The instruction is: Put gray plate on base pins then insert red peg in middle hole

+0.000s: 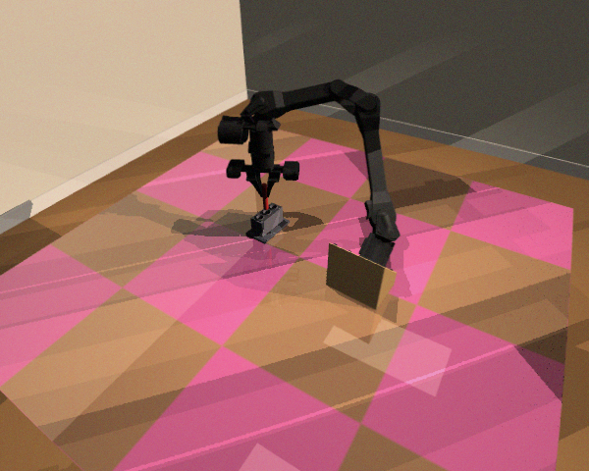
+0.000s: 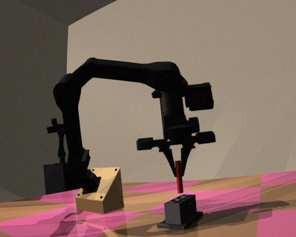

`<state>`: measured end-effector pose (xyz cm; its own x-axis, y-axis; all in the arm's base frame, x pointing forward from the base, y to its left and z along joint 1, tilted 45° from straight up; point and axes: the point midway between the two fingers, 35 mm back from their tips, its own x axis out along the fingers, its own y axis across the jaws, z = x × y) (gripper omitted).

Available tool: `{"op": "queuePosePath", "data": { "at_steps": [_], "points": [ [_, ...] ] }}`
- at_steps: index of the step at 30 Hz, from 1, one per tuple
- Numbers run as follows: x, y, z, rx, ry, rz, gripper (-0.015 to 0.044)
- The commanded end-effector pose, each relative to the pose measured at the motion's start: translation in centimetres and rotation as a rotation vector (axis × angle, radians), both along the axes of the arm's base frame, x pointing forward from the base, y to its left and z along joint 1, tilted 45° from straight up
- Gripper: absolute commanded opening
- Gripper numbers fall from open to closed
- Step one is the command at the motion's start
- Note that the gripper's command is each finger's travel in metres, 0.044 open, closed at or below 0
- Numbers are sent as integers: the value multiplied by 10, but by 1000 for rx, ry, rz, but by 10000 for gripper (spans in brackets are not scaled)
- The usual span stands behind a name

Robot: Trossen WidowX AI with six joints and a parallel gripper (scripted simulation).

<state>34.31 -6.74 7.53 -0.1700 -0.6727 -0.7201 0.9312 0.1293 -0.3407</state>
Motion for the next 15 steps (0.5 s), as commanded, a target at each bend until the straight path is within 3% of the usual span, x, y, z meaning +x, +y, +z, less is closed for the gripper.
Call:
{"op": "queuePosePath", "data": {
  "at_steps": [1, 15],
  "points": [
    [0, -1, 1, -4, 2, 3, 0],
    [0, -1, 1, 0, 0, 0, 0]
  ]
}}
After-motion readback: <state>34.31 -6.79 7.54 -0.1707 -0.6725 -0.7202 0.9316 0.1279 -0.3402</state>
